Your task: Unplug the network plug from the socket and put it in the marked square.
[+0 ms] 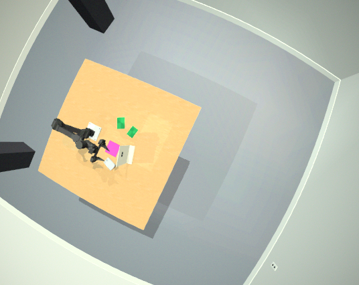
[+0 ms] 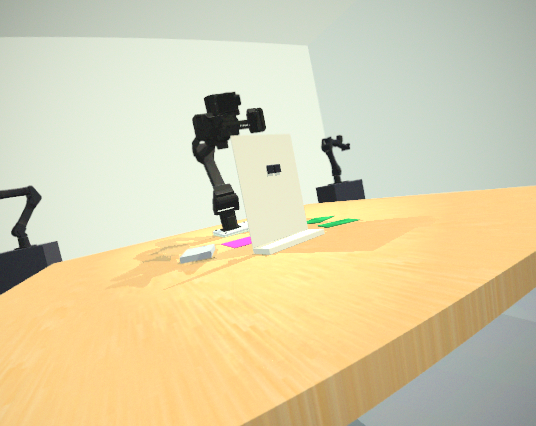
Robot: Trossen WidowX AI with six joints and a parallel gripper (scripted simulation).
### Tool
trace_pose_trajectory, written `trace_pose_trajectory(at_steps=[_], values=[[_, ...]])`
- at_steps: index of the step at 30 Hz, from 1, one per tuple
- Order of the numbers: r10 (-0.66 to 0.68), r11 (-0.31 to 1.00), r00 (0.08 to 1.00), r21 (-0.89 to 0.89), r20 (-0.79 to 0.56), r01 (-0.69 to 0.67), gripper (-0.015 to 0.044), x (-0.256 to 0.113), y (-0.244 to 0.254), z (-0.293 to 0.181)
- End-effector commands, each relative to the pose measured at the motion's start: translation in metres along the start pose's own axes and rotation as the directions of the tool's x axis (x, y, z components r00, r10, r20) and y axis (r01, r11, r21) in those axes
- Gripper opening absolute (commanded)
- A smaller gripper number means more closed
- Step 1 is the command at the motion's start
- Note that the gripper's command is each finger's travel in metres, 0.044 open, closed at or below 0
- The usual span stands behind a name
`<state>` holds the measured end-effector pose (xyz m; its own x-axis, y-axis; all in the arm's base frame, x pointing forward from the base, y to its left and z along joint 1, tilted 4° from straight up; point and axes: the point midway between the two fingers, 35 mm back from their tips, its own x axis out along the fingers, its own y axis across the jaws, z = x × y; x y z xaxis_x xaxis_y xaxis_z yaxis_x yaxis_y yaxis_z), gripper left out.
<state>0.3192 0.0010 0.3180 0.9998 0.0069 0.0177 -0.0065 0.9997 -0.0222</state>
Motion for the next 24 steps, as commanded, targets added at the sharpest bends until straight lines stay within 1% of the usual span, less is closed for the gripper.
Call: trace_pose_trajectory(at_steps=[1, 9, 10, 16, 24], values=[[0.002, 1.0, 1.0, 0.006, 0.0, -0.002, 0.0374, 0.0, 0.0, -0.001], [0.093, 0.963, 0.996, 0.253, 0.015, -0.094, 0.0164, 0.012, -0.008, -0.024], [0.106, 0.953, 0.994, 0.285, 0.017, -0.106, 0.0156, 0.013, -0.009, -0.028], [0.18, 0.866, 0.983, 0.47, 0.026, -0.171, 0.0156, 0.015, -0.018, -0.048], [0.277, 0.695, 0.96, 0.683, 0.034, -0.225, 0.0156, 0.008, -0.029, -0.076]])
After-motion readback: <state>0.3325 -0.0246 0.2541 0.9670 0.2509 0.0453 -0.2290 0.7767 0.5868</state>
